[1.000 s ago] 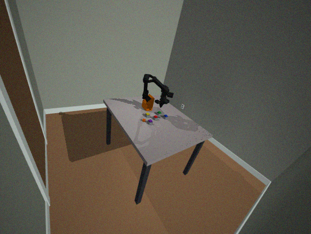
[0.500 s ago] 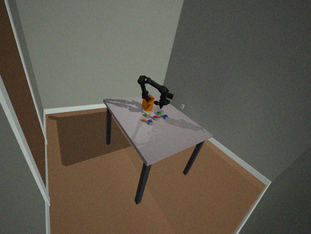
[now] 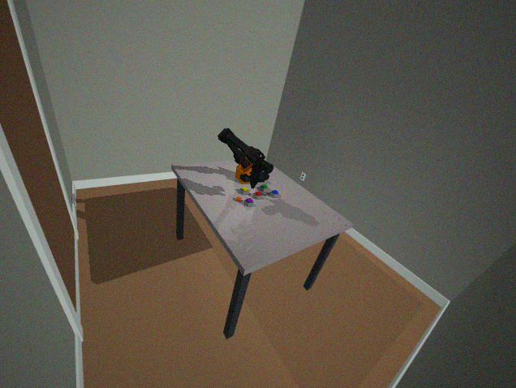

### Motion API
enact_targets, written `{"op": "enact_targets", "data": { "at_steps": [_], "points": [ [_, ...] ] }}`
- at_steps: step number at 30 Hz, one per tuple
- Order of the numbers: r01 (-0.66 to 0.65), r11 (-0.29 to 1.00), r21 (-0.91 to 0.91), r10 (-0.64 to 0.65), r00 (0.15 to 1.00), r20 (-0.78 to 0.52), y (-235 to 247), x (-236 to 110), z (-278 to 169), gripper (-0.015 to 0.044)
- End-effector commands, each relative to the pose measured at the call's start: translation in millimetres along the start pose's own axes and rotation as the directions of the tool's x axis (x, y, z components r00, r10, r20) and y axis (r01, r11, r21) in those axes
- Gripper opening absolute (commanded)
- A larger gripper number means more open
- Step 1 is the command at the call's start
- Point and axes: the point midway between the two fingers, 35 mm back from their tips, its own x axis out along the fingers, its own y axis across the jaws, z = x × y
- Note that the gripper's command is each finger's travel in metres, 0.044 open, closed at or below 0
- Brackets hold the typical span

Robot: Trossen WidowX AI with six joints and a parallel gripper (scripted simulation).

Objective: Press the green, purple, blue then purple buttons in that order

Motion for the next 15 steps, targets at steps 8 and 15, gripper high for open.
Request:
{"op": "enact_targets", "data": {
  "at_steps": [8,15],
  "points": [
    [0.009,1.000,-0.009,-0.009,1.000,0.000,-4,60,0,0.0020],
    [0.008,1.000,-0.009,-0.008,1.000,0.000,-4,70,1,0.0020]
  ]
}}
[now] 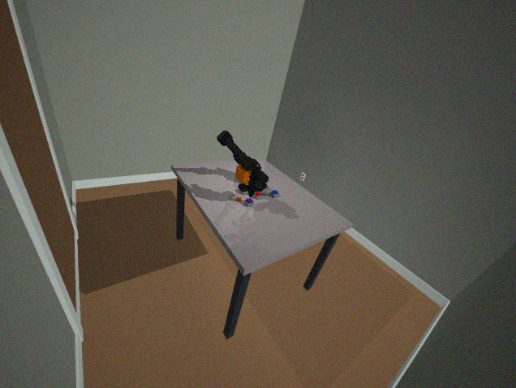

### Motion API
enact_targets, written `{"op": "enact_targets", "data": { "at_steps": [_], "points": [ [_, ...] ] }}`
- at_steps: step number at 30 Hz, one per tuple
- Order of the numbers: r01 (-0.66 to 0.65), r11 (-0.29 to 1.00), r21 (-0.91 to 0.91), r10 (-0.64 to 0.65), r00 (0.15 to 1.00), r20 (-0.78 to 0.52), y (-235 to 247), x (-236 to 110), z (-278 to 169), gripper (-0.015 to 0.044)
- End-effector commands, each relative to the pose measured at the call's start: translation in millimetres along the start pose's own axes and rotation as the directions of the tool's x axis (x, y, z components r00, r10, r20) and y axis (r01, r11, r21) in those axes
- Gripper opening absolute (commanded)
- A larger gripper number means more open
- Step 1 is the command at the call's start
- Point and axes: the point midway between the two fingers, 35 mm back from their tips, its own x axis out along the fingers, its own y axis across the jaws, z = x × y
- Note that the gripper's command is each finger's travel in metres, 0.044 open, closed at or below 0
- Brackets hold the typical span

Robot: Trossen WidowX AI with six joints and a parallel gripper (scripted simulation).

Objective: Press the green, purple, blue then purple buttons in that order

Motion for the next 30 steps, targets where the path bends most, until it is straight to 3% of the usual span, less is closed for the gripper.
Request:
{"op": "enact_targets", "data": {
  "at_steps": [1,15,30],
  "points": [
    [0.003,1.000,-0.005,-0.003,1.000,-0.007,0,8,-2,0.0020],
    [0.004,1.000,-0.005,-0.005,1.000,-0.007,0,30,-3,0.0020],
    [0.005,1.000,-0.005,-0.005,1.000,-0.007,0,30,-3,0.0020]
  ]
}}
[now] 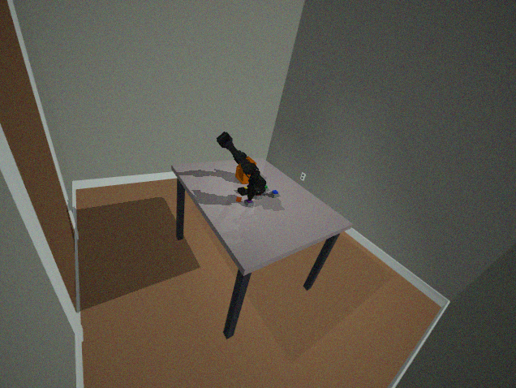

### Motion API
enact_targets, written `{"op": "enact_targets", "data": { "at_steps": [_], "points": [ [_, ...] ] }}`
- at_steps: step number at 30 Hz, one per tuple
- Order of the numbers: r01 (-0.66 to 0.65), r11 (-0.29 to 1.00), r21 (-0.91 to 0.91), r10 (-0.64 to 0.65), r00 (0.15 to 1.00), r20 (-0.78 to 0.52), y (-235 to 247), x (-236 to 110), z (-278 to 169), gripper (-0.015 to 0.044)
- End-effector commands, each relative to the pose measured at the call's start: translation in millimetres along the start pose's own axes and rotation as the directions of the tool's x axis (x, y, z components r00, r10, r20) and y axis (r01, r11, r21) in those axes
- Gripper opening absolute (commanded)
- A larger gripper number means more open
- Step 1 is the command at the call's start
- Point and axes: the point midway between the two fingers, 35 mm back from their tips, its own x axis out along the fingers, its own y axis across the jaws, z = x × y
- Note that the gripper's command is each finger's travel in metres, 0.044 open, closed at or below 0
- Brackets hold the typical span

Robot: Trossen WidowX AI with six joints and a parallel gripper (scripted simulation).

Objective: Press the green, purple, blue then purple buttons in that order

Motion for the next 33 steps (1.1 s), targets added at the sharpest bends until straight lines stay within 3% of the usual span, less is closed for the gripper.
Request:
{"op": "enact_targets", "data": {
  "at_steps": [1,4,7,12,17,22,28,33],
  "points": [
    [0.000,1.000,-0.003,0.000,1.000,-0.005,0,1,-1,0.0020],
    [0.000,1.000,0.000,0.000,1.000,0.000,0,-3,0,0.0020],
    [-0.002,1.000,-0.003,0.002,1.000,-0.004,0,-30,-1,0.0020],
    [-0.002,1.000,-0.003,0.002,1.000,-0.005,0,-35,-1,0.0020],
    [-0.004,1.000,-0.004,0.004,1.000,-0.005,0,-92,0,0.0020],
    [-0.006,1.000,-0.004,0.006,1.000,-0.004,4,-95,1,0.0020],
    [-0.043,0.999,-0.011,0.043,0.999,0.005,112,-101,10,0.0020],
    [-0.037,0.999,-0.010,0.037,0.999,-0.001,205,-102,-12,0.0020]
  ]
}}
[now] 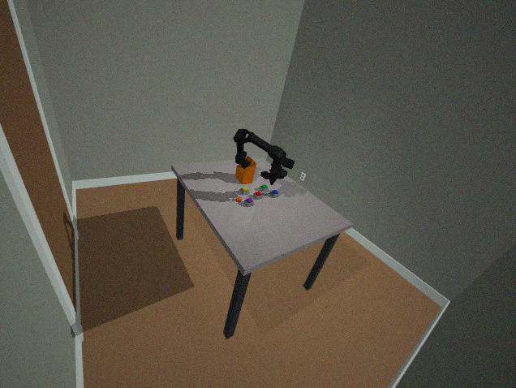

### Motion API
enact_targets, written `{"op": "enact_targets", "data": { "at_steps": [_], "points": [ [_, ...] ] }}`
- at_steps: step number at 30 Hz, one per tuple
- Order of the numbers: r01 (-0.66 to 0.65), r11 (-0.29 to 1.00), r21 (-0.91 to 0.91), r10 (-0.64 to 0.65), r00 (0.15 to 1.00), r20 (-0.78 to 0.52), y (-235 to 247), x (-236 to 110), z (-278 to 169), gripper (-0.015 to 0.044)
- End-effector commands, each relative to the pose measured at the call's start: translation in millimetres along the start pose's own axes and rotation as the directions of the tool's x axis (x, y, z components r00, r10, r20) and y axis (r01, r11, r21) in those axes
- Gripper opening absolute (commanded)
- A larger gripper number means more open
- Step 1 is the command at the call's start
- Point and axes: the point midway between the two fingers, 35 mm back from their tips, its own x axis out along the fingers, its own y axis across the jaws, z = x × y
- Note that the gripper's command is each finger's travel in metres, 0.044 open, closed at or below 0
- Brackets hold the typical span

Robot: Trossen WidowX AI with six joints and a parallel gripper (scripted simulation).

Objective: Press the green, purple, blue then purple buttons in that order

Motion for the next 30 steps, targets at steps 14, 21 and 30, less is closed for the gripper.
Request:
{"op": "enact_targets", "data": {
  "at_steps": [14,21,30],
  "points": [
    [0.028,1.000,0.007,-0.028,1.000,-0.003,94,65,-37,0.0020],
    [0.028,1.000,0.007,-0.028,1.000,-0.003,93,71,-37,0.0020],
    [0.029,1.000,0.007,-0.029,1.000,-0.003,93,86,-37,0.0020]
  ]
}}
